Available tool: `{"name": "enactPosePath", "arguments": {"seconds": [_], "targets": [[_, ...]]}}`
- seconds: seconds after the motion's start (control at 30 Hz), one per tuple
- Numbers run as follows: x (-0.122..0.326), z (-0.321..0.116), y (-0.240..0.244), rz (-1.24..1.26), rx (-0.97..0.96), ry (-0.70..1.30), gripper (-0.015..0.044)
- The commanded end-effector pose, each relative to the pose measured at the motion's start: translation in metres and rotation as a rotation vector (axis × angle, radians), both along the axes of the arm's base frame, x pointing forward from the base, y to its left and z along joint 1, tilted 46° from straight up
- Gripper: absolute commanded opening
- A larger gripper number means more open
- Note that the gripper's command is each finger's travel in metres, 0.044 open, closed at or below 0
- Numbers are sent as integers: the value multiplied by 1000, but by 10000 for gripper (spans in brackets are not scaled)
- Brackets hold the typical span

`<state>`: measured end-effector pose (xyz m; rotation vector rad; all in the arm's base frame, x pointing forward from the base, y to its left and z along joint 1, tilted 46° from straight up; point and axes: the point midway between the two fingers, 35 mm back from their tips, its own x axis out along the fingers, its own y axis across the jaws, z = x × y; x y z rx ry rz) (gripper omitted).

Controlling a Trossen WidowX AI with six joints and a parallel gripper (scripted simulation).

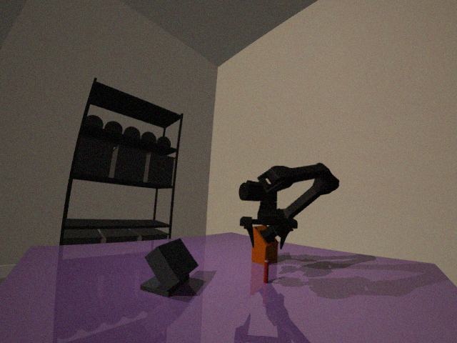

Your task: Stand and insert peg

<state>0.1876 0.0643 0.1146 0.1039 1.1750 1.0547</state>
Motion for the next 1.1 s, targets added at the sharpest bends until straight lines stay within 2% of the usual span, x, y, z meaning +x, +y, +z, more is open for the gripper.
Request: {"name": "enactPosePath", "arguments": {"seconds": [0.0, 1.07], "targets": [[0, -1, 1, 85, 5, -87, 440], [0, -5, 5, 660, 11, -679, 440]]}}
